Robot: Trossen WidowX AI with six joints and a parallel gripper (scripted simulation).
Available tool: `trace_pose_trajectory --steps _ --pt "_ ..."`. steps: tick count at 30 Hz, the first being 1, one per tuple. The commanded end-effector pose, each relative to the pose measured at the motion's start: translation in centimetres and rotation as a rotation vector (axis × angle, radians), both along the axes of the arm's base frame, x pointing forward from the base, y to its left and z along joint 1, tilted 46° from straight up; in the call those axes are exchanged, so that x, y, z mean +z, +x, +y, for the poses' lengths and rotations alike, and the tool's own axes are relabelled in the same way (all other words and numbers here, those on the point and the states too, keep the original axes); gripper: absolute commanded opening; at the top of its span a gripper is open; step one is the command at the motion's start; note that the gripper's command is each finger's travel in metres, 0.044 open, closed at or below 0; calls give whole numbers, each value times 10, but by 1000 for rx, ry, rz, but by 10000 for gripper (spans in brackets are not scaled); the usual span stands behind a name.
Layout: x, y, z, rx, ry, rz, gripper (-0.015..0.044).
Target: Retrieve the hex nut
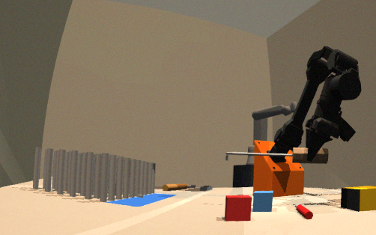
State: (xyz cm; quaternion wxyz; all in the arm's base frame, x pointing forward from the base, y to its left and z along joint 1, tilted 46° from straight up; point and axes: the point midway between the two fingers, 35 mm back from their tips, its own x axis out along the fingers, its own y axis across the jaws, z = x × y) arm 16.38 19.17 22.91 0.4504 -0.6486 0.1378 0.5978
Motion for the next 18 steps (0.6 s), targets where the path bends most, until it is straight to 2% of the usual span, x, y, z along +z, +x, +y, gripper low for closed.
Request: trace_pose_trajectory --steps 1,18 --pt "10 -10 3 -17 7 -16 0" --pt "46 -59 12 -58 63 -44 0"
